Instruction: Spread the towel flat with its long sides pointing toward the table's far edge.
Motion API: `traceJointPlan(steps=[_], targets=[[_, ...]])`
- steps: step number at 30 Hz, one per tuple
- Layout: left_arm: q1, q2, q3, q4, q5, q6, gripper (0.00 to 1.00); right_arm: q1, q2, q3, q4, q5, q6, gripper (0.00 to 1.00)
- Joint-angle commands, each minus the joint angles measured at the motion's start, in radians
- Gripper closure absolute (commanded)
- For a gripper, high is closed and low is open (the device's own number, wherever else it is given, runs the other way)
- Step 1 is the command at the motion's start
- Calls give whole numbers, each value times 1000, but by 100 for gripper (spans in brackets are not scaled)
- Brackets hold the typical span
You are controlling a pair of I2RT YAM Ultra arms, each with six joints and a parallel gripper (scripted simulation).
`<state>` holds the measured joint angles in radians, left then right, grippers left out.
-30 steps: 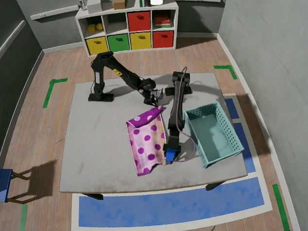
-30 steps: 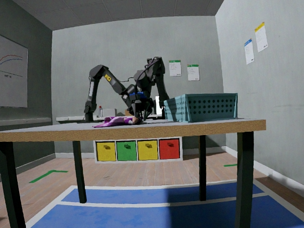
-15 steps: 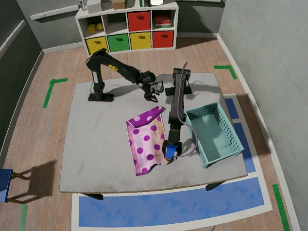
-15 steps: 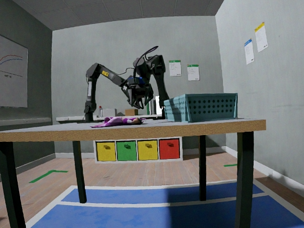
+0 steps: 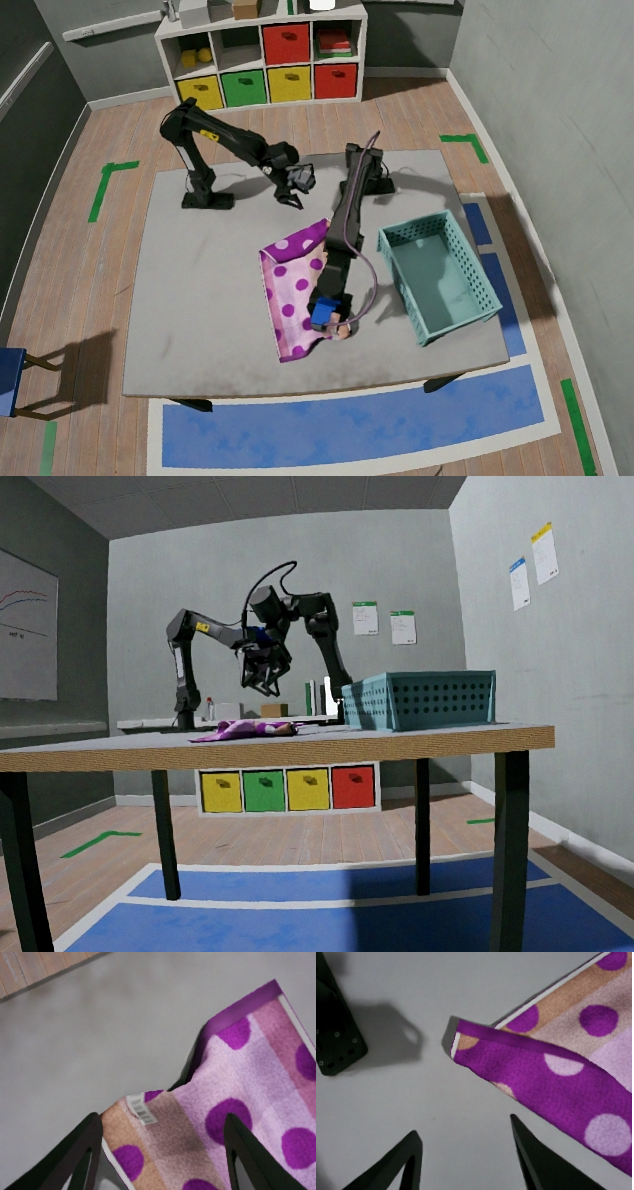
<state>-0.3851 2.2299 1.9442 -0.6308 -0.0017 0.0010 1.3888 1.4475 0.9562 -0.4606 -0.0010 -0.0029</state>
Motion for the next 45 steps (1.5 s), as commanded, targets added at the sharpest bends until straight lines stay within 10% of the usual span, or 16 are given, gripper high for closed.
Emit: traceJointPlan(steps=[1,45], targets=[[-26,2,51,-39,2,-8,36,-19,-68,-20,-60,0,5,36],[-46,-8,53,9,0,-3,36,-42,-152,-17,-131,-1,-1,36]])
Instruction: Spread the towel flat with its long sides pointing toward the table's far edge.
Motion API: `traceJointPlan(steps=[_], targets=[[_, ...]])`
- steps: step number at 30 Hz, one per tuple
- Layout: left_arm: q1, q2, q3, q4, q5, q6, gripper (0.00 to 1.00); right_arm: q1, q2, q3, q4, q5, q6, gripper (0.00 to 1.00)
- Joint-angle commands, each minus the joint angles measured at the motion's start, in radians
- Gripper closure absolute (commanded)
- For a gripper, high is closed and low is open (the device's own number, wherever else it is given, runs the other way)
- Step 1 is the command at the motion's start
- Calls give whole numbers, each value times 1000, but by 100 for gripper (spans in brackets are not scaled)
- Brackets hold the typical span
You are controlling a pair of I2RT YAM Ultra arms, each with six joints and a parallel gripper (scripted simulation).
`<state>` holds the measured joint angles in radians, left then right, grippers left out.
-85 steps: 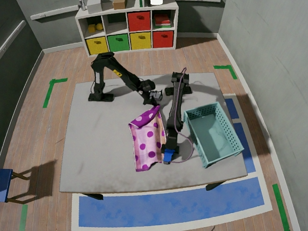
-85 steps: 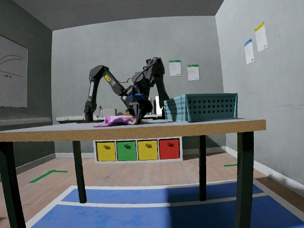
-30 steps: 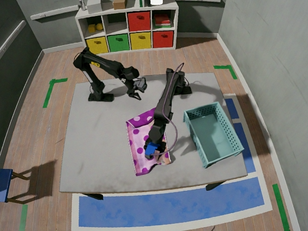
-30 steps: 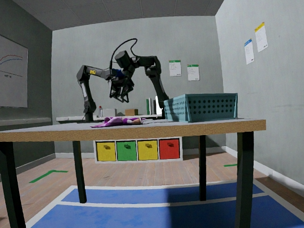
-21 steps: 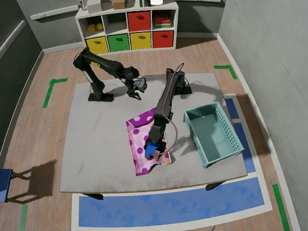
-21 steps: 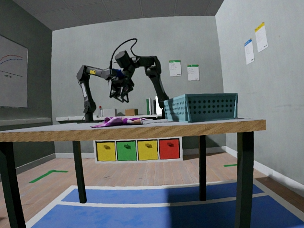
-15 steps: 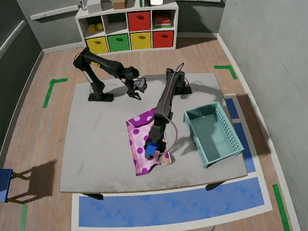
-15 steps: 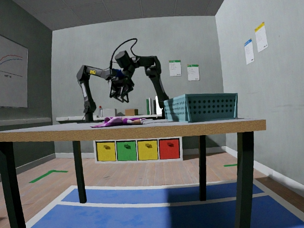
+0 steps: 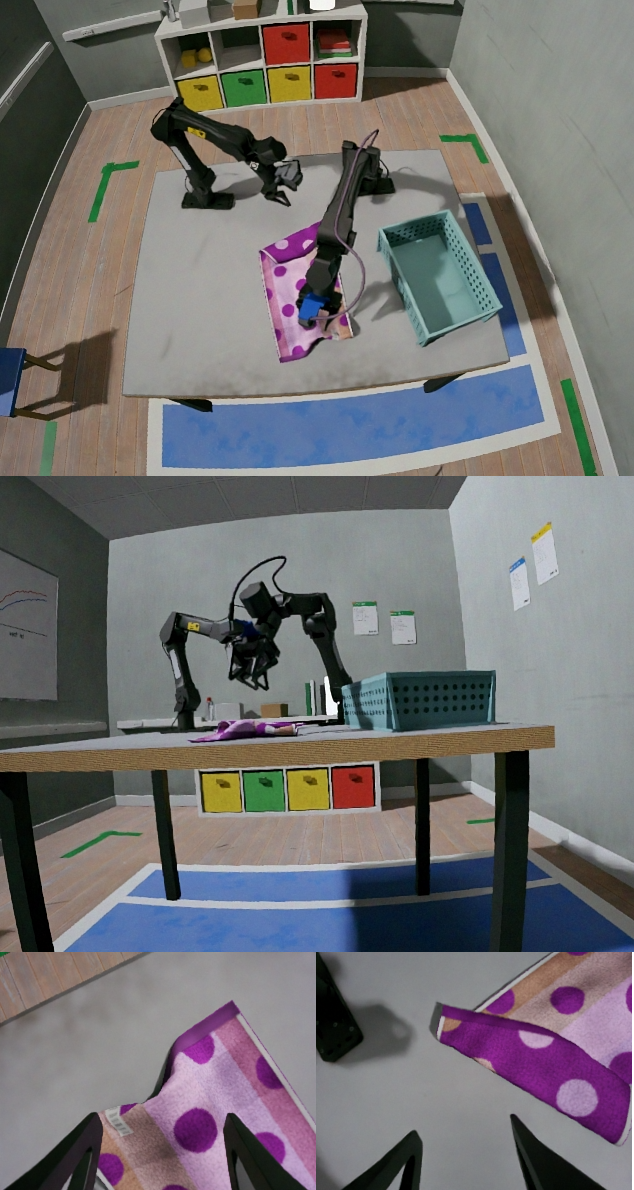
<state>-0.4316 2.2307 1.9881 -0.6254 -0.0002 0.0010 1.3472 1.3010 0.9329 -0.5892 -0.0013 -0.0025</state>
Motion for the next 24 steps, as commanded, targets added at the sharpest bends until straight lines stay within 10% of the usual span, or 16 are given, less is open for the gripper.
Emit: traceJointPlan(steps=[1,16,17,24], targets=[[0,-9,9,3,-1,-3,36,0,-5,6,-2,-1,-1,36],[0,-9,9,3,-1,-3,36,0,-5,6,-2,-1,-1,36],[18,11,25,-24,-14,-26,66,18,57,52,-18,22,32,66],[56,37,24,-106,-33,-106,66,49,275,194,-51,76,153,66]])
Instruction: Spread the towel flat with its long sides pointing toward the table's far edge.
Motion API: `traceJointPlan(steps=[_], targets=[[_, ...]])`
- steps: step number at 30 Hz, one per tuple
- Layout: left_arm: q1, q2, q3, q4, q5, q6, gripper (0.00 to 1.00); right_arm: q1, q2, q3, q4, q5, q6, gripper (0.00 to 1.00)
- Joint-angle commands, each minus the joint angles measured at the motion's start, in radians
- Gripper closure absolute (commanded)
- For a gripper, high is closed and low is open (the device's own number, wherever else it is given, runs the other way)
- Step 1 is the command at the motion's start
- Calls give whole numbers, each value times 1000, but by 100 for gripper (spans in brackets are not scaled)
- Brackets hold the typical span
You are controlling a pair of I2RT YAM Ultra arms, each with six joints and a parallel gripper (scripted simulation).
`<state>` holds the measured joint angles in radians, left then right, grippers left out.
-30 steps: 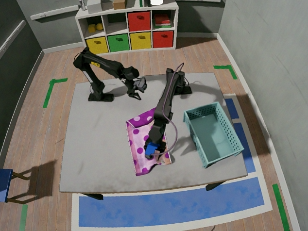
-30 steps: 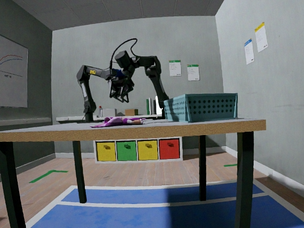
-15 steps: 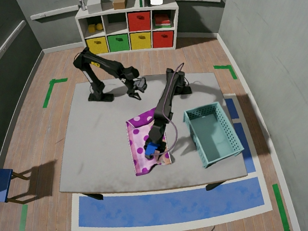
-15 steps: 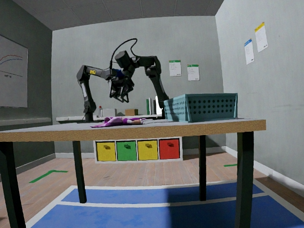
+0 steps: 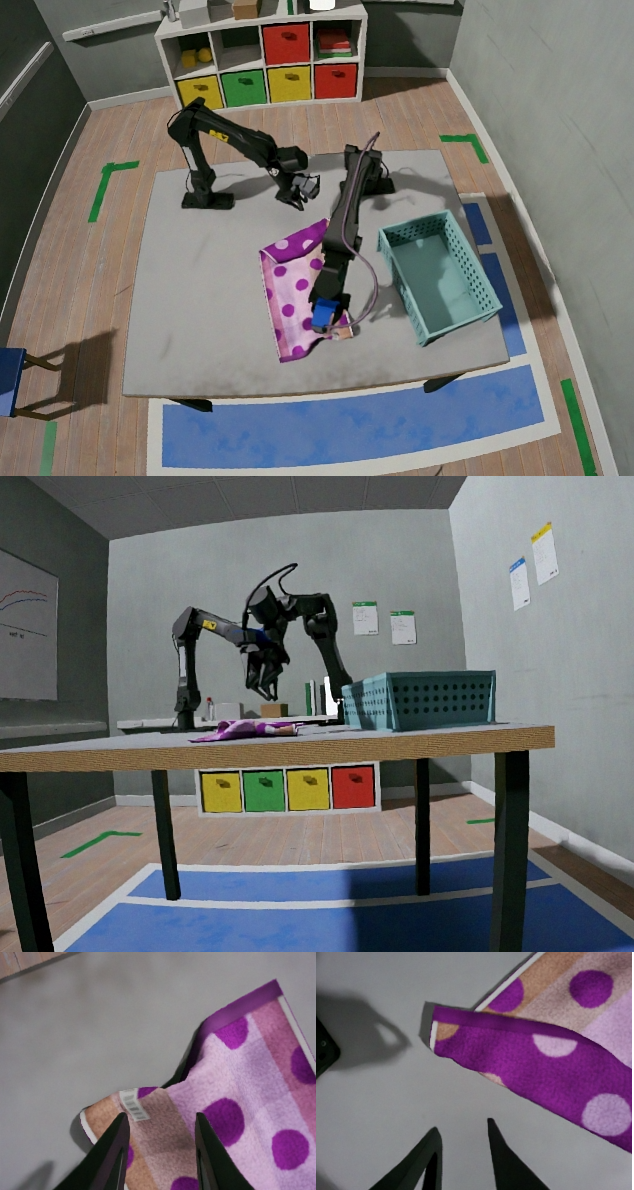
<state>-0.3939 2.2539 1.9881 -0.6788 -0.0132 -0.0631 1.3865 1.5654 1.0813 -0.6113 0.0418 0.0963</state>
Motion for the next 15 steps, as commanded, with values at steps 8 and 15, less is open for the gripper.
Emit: traceJointPlan(steps=[8,15], targets=[[93,104,87,-209,-32,-159,66,28,394,412,-206,73,240,66],[89,98,120,-248,-17,-166,66,18,539,564,-237,55,251,66]])
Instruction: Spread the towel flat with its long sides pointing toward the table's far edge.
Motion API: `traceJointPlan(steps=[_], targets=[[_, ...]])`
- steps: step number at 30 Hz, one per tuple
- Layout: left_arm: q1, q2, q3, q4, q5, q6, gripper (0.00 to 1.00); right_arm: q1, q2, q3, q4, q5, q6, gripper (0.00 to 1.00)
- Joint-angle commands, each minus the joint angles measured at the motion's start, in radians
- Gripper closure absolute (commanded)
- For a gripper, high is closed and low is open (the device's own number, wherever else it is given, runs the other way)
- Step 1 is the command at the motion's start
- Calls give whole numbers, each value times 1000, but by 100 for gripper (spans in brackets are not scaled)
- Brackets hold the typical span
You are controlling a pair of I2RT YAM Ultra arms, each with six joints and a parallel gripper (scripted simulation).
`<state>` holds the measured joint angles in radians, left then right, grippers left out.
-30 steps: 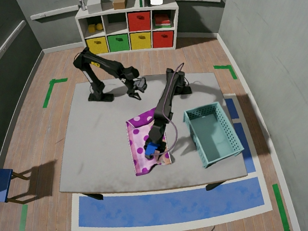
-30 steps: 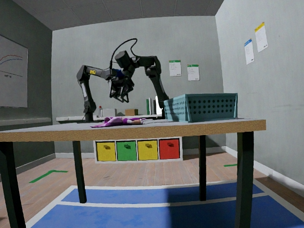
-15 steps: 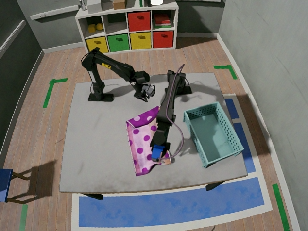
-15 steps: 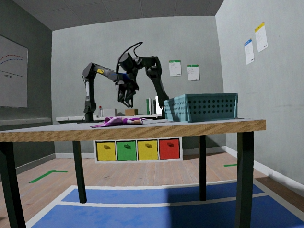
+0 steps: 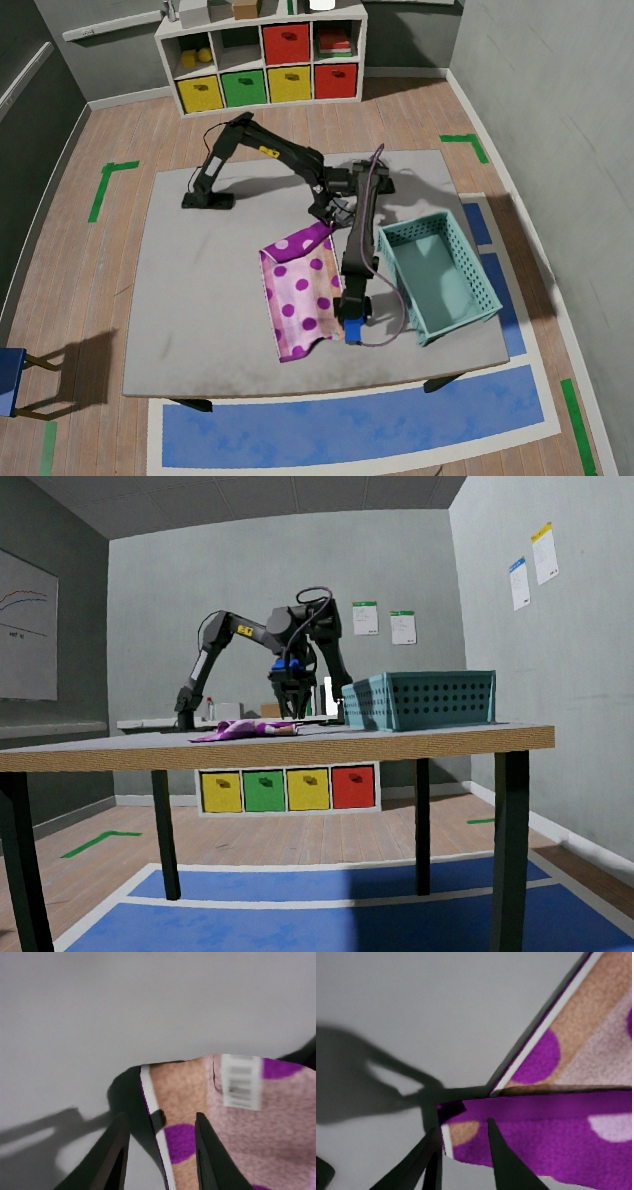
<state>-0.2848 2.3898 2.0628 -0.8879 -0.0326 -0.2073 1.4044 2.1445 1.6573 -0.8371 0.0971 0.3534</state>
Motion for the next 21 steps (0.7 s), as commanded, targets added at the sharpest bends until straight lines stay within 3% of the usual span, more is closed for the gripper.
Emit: traceJointPlan(steps=[1,21], targets=[[-20,-38,45,-39,2,-22,66,0,-41,-12,-11,0,-6,66],[-8,-25,52,-45,2,-22,66,0,-41,-12,-11,0,-6,66]])
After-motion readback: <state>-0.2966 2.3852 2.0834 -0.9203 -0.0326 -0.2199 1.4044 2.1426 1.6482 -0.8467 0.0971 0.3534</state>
